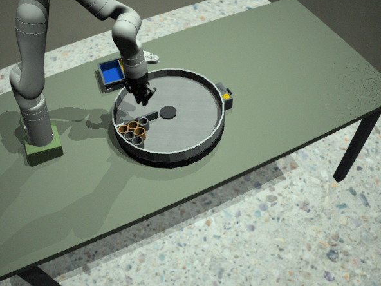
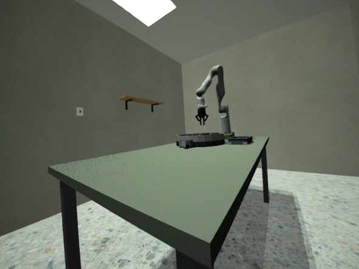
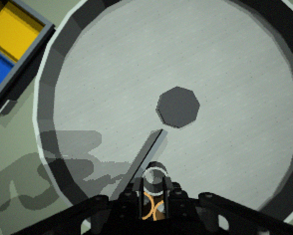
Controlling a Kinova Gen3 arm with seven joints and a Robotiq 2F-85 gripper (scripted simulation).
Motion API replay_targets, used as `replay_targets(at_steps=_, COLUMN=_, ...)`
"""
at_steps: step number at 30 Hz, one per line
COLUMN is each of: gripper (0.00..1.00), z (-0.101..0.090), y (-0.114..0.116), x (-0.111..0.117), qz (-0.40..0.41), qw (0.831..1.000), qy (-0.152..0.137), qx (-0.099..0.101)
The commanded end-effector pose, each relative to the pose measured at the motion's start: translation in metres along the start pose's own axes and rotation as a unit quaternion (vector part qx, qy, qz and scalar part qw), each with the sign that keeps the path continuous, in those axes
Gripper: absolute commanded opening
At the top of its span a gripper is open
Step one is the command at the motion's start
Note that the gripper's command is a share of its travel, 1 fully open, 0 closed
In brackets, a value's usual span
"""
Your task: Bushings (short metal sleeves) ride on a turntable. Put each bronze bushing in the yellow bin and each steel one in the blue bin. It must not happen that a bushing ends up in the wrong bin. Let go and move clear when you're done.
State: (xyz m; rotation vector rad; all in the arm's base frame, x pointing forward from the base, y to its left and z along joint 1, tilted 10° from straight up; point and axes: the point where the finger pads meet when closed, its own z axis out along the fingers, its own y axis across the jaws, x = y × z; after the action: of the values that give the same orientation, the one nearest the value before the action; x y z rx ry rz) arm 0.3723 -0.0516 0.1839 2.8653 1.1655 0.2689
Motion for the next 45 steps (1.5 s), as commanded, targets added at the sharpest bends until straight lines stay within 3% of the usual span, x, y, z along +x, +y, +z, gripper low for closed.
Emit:
replay_targets(at_steps=1, gripper=0.19, z=0.012, y=0.006, x=-0.010, qz=0.061, qw=0.998, qy=-0.005, qx=0.001)
replay_targets(at_steps=4, gripper=0.19, z=0.027, y=0.014, x=-0.021, qz=0.163, qw=0.987, qy=-0.005, qx=0.000)
replay_targets(at_steps=45, gripper=0.18, z=0.027, y=0.015, x=-0.021, qz=0.165, qw=0.986, qy=-0.005, qx=0.000)
